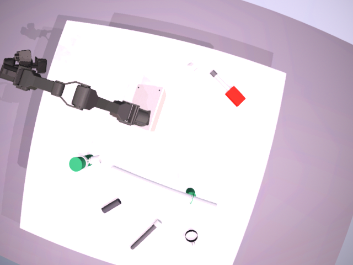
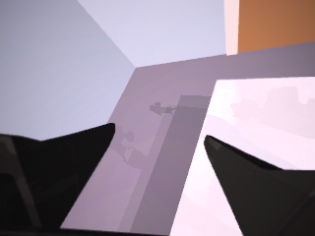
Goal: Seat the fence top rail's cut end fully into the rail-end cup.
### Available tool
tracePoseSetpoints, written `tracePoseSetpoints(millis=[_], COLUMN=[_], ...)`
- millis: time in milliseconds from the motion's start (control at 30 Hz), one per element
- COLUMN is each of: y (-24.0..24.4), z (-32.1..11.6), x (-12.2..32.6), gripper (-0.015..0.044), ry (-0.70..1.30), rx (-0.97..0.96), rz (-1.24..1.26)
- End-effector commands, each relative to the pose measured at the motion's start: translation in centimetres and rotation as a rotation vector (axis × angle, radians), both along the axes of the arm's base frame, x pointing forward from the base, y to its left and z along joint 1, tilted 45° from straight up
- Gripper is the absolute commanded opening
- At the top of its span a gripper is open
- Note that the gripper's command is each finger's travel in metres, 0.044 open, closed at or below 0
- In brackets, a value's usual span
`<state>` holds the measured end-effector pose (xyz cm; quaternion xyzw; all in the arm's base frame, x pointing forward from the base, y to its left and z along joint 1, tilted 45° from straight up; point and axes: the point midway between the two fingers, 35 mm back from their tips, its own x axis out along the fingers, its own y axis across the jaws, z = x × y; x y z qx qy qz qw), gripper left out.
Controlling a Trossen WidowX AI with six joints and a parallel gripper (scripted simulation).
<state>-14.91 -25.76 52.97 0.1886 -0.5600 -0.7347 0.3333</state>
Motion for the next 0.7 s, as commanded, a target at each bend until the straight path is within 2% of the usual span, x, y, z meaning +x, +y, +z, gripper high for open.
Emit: tracePoseSetpoints(millis=[0, 333, 667], y=[-4.6, -9.3, -7.5], z=[-3.5, -10.3, -16.5], x=[4.8, 17.8, 31.6], gripper=[0.044, 0.044, 0.044], ry=[0.036, 0.196, 0.442], rx=[0.15, 0.405, 0.585], rz=[0.171, 0.536, 0.867])
